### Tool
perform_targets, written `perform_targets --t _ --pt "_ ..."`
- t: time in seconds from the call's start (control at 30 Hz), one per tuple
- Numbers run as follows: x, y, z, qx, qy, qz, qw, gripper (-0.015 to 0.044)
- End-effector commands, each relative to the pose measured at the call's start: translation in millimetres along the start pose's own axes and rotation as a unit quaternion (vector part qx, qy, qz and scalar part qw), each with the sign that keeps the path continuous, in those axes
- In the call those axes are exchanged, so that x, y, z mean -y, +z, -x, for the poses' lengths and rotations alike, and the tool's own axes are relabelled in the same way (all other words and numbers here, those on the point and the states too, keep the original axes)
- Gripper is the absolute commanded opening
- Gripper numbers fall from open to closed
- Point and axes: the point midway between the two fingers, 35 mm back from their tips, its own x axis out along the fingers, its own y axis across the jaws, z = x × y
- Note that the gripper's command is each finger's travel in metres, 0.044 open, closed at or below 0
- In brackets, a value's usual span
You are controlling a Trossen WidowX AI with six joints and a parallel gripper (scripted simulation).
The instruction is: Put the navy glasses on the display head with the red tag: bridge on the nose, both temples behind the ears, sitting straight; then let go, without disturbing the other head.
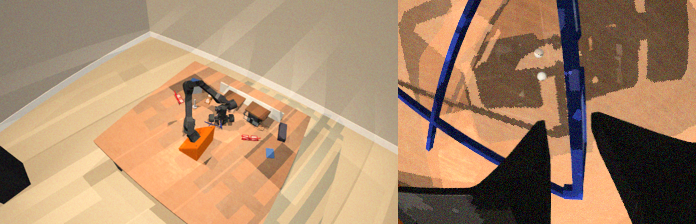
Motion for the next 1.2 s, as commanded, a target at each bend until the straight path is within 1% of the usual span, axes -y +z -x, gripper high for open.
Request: perform_targets --t 0.0,0.6,0.77,0.9,1.17 --pt "-4 -1 -2 0.000 0.003 -0.005 1.000 0.0120" --pt "0 0 0 0.000 0.000 0.000 1.000 0.0000" --pt "0 0 1 0.000 0.000 0.000 1.000 0.0000" --pt "2 1 16 -0.001 -0.001 -0.001 1.000 0.0000" --pt "5 0 69 -0.002 -0.001 -0.004 1.000 0.0000"
